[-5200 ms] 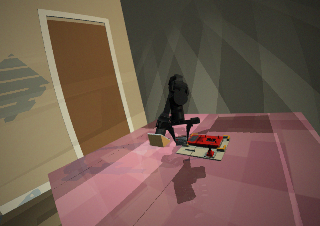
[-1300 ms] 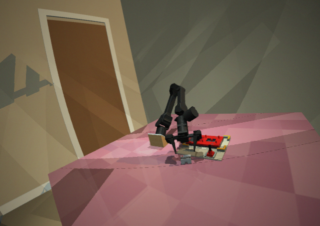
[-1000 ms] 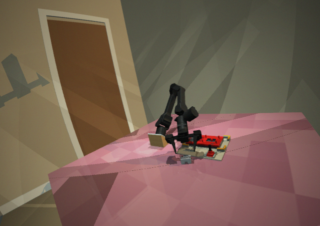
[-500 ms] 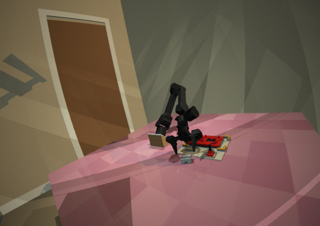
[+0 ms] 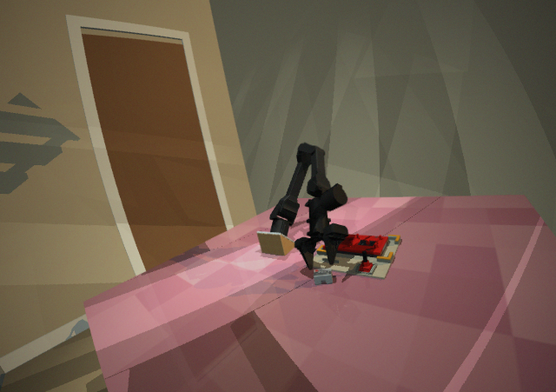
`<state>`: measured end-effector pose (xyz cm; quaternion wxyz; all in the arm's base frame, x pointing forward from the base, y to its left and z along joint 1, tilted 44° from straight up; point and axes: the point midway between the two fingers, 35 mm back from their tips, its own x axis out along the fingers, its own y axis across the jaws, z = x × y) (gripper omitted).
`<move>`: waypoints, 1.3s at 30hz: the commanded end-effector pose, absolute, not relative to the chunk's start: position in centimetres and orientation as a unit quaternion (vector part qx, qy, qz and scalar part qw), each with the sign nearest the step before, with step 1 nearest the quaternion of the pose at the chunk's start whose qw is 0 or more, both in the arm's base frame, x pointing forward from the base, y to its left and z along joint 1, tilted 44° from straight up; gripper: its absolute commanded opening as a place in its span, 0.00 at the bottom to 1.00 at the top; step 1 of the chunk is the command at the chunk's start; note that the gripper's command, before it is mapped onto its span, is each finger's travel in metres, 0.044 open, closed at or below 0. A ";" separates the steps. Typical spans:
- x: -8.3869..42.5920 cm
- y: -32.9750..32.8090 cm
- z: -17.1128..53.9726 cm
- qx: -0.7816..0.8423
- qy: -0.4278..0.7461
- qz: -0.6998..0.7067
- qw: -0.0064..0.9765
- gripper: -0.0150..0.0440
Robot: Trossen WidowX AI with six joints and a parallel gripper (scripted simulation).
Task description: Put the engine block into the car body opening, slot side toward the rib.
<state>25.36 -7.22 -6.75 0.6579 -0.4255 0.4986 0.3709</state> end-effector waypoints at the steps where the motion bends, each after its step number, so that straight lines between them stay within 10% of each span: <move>1: 25.4 -7.2 -6.9 -0.377 0.521 0.352 0.680 1.00; 39: 25.6 -8.0 -7.3 0.147 0.683 0.057 0.713 1.00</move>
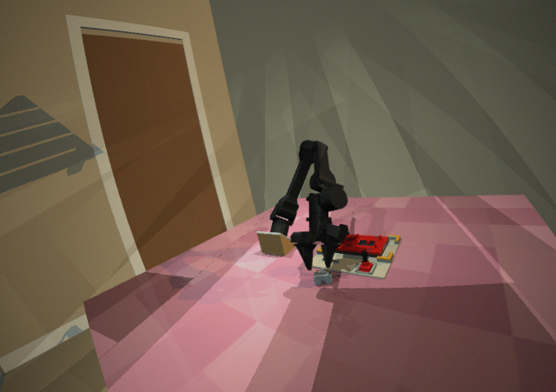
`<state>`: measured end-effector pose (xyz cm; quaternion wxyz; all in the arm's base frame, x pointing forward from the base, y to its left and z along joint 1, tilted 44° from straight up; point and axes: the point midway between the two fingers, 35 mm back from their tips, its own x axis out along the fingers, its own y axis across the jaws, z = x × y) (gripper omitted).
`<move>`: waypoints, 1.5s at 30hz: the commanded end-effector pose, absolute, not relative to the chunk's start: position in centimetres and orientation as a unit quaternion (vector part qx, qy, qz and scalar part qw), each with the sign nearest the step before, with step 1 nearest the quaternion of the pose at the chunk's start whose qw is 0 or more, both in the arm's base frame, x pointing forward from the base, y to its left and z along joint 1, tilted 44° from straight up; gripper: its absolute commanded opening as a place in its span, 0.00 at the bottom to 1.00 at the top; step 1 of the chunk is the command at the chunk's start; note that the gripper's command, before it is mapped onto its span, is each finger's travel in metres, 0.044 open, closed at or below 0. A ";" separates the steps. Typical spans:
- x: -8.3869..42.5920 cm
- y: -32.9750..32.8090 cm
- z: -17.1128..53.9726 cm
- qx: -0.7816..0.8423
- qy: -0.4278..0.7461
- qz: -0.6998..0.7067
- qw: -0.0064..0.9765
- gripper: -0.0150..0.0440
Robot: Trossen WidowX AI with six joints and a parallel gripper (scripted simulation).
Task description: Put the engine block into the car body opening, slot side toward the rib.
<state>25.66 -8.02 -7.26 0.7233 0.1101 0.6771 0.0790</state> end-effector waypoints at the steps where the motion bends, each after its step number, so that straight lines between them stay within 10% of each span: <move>1: 25.7 -8.0 -7.3 0.160 0.685 0.048 0.709 1.00; 45: 26.0 -9.2 -6.7 0.613 0.621 -0.367 0.322 1.00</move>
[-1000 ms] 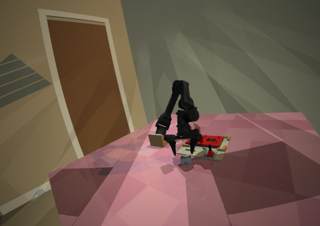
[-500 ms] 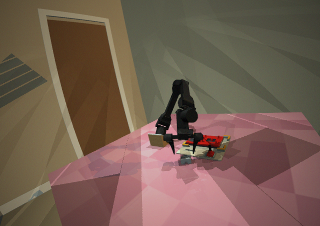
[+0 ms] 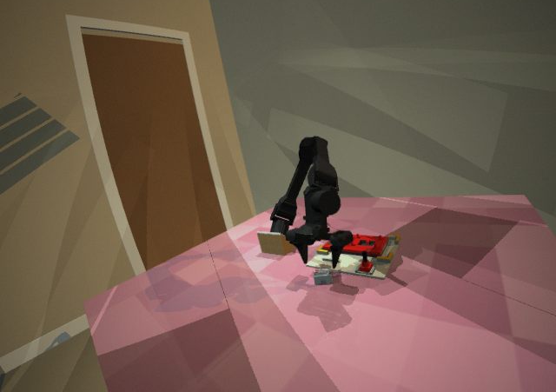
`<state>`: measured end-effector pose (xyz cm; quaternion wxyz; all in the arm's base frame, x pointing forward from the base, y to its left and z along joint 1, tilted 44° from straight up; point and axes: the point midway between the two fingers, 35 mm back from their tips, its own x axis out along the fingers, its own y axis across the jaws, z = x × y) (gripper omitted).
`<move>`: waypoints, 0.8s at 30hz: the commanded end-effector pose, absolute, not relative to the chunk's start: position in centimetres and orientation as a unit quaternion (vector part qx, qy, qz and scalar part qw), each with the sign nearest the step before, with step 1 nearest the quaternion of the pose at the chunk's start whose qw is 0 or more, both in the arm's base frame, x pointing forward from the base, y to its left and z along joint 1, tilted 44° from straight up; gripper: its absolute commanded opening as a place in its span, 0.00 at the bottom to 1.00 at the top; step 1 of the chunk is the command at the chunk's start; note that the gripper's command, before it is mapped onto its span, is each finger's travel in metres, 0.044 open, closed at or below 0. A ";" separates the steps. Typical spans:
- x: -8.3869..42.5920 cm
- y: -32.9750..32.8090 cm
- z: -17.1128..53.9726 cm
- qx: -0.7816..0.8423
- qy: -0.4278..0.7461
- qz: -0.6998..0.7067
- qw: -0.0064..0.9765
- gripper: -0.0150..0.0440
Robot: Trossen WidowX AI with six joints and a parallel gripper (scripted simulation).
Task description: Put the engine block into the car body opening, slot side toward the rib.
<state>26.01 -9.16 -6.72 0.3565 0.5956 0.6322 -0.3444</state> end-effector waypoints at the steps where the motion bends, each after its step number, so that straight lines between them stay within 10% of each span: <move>1: 26.0 -9.2 -6.7 0.619 0.616 -0.375 0.309 1.00; 24: 26.3 -10.0 -6.0 0.687 0.470 -0.554 -0.002 1.00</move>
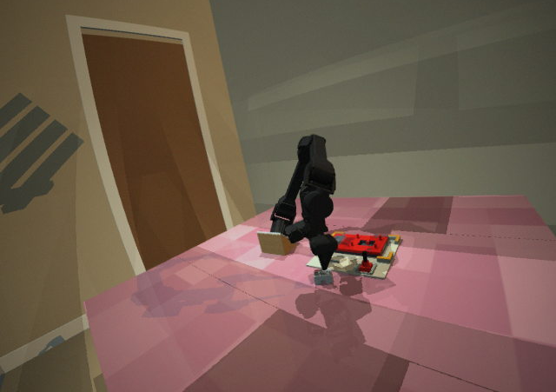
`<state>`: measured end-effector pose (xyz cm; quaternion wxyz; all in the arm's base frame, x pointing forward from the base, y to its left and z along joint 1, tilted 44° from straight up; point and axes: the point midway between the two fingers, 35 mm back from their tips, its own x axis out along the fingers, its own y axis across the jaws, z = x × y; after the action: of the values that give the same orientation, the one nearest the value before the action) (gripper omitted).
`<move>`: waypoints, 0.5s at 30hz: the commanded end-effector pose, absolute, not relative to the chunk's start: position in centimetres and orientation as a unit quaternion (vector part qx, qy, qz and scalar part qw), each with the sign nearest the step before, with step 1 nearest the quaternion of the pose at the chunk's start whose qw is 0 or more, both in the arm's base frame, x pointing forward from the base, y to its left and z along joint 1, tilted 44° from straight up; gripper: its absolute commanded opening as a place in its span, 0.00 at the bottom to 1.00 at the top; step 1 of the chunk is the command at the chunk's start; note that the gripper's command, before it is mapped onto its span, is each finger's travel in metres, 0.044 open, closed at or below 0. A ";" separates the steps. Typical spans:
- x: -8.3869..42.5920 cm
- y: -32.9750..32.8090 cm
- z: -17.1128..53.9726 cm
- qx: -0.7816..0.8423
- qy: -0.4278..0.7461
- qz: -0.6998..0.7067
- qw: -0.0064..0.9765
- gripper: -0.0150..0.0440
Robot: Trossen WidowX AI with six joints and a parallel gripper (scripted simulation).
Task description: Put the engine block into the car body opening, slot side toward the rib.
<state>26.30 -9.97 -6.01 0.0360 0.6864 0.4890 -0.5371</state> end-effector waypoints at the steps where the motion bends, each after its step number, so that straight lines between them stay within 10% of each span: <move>1: 26.4 -10.1 -5.9 0.687 0.462 -0.560 -0.016 1.00; 15: 26.9 -10.9 -6.4 0.683 0.426 -0.588 -0.079 1.00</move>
<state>26.71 -10.63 -6.02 -0.0737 0.6838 0.4277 -0.5866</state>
